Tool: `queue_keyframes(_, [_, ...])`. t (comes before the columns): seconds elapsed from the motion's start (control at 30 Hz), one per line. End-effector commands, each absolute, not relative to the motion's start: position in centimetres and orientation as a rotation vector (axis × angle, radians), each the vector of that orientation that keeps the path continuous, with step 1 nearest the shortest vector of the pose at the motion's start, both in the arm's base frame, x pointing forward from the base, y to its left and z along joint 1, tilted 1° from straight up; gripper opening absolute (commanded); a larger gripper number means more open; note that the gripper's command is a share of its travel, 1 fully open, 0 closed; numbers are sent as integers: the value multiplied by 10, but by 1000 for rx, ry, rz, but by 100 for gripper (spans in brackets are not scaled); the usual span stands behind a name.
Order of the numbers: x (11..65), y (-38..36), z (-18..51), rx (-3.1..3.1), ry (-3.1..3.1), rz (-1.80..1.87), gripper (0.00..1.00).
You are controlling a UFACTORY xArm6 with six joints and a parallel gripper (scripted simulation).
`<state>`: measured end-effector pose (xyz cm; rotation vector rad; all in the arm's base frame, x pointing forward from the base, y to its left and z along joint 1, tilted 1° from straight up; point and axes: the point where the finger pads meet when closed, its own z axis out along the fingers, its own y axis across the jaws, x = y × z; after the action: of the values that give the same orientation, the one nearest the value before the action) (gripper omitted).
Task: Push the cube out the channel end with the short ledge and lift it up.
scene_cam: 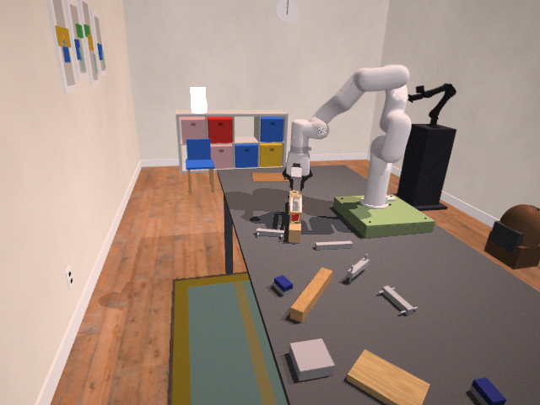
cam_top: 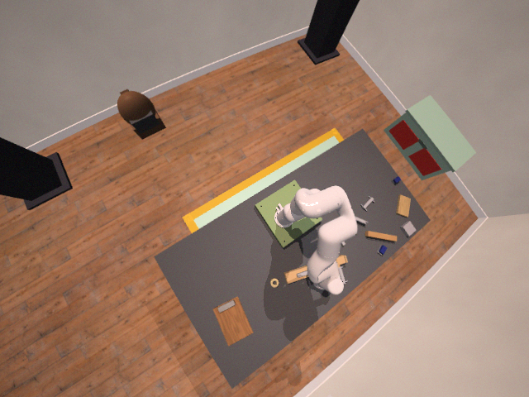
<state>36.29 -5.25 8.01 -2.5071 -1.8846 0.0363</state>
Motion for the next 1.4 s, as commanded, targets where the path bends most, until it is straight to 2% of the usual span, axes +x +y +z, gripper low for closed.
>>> queue_keyframes(0.0, [365, -49, 82, -2526, -1865, 31, 38])
queue_keyframes(0.2, [371, -22, 82, -2627, -1722, 31, 38])
queue_keyframes(0.6, [374, 79, 81, -2927, -1148, 28, 38])
queue_keyframes(1.37, [303, 264, 79, -3128, -44, 28, 38])
